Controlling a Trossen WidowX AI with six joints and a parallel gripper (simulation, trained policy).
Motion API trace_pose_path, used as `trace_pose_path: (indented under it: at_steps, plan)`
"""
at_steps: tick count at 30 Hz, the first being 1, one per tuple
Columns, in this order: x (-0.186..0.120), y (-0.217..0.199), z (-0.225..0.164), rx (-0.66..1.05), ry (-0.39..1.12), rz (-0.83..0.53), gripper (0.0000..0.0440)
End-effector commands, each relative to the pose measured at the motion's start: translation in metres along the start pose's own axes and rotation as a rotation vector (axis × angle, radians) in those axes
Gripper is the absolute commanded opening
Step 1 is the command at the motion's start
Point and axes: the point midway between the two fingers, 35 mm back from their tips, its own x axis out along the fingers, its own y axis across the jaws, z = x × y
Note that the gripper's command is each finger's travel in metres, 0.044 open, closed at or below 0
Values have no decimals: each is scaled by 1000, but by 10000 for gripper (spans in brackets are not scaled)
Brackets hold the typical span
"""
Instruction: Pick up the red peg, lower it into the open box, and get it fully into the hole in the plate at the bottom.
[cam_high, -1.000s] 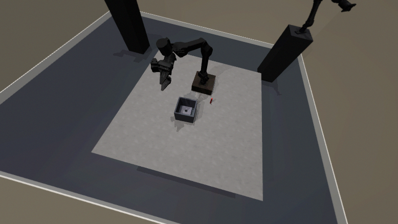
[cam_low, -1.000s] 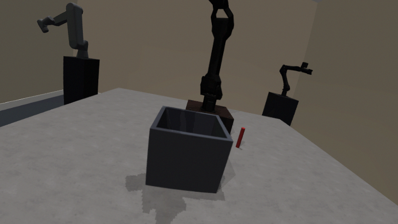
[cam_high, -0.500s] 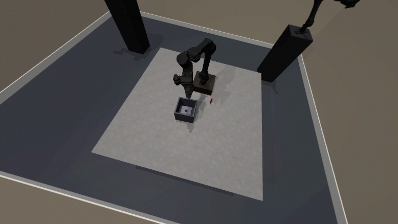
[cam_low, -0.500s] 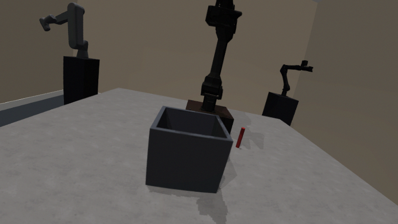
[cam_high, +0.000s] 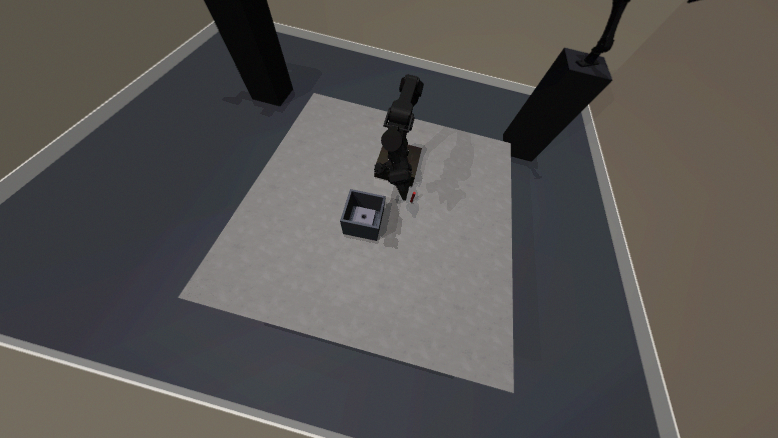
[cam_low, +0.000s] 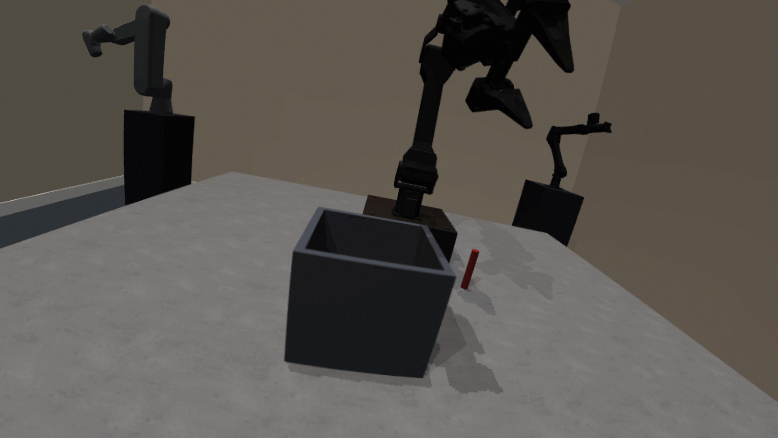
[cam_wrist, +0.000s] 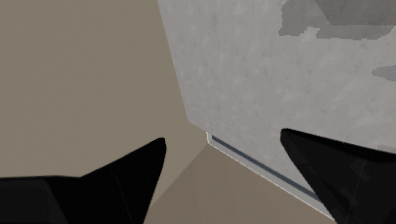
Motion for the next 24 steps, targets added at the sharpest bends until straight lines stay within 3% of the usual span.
trace_pose_path:
  at_steps: [1,13,24]
  plan:
    - [5,-21,-14,31,15,-69,414]
    - [18,-107,-57,136,25,-361,408]
    - [19,-178,-71,179,-58,-598,409]
